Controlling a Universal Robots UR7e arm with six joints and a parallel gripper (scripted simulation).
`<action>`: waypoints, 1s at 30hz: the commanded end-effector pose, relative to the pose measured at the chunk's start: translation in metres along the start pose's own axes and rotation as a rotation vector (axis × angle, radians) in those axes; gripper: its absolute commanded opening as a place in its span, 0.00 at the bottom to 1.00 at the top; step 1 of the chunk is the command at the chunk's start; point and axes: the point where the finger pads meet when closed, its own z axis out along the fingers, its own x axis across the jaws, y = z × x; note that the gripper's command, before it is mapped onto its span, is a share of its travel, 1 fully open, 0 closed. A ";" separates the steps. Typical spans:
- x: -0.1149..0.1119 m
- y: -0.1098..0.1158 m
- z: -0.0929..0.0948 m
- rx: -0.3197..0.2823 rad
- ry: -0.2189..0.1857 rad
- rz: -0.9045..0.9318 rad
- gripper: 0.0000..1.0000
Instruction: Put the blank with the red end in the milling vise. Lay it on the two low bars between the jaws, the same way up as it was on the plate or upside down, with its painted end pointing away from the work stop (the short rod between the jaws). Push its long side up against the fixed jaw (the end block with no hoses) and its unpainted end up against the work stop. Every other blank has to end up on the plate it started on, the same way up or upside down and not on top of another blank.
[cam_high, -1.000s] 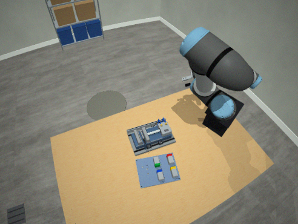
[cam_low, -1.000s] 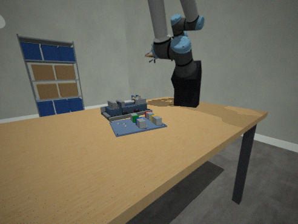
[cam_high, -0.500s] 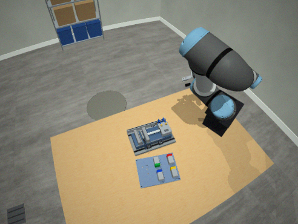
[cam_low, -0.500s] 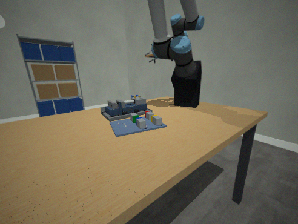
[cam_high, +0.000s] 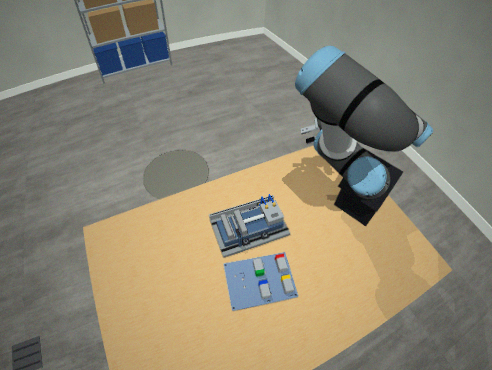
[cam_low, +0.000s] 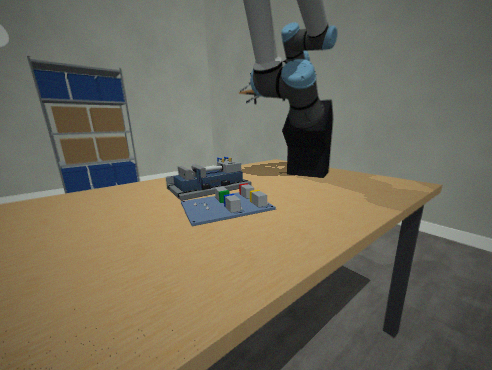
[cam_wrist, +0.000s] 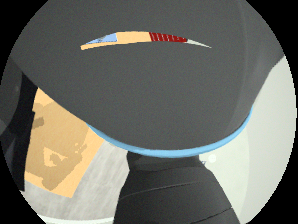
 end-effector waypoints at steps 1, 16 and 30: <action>0.011 -0.034 -0.005 0.044 -0.217 -0.043 1.00; 0.002 -0.035 0.009 0.044 -0.218 -0.043 1.00; 0.001 -0.021 0.005 0.027 -0.130 -0.025 1.00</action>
